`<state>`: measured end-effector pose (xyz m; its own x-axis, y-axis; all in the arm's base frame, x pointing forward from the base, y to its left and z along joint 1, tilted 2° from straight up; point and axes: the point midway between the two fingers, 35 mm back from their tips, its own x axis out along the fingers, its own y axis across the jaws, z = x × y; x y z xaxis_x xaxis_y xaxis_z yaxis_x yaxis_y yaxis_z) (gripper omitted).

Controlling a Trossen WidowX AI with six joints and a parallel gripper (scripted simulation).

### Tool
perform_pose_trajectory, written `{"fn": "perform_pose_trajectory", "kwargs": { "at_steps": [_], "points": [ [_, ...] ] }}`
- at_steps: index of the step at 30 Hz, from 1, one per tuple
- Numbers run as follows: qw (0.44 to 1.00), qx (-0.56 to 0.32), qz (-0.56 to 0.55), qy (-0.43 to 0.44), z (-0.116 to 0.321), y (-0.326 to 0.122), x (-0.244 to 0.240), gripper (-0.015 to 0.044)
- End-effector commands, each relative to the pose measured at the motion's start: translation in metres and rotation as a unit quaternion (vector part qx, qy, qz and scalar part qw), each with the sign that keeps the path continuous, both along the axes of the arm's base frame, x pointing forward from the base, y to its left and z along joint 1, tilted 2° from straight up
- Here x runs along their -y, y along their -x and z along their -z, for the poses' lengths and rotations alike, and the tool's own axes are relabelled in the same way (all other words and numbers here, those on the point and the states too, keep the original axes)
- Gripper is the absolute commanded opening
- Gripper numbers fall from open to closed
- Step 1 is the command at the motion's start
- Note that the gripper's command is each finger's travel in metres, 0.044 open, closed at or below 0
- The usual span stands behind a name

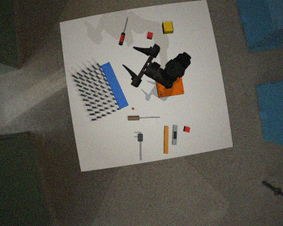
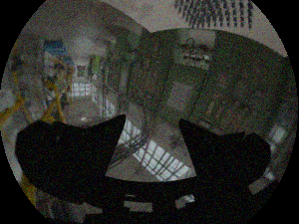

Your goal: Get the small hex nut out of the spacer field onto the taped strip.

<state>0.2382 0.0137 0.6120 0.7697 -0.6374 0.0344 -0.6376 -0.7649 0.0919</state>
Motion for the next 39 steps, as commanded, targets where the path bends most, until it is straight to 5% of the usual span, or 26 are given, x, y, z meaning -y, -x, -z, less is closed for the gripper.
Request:
{"fn": "perform_pose_trajectory", "kwargs": {
  "at_steps": [1,9,17,39],
  "points": [
    [1.000,-0.002,0.000,0.003,0.000,-0.001,0.000,0.0426],
    [0.979,-0.113,-0.035,0.169,0.027,-0.052,-0.022,0.0440],
    [0.865,-0.258,-0.094,0.421,0.097,-0.138,-0.037,0.0440],
    [0.423,-0.367,-0.189,0.807,0.315,-0.219,0.008,0.0440]
  ]
}}
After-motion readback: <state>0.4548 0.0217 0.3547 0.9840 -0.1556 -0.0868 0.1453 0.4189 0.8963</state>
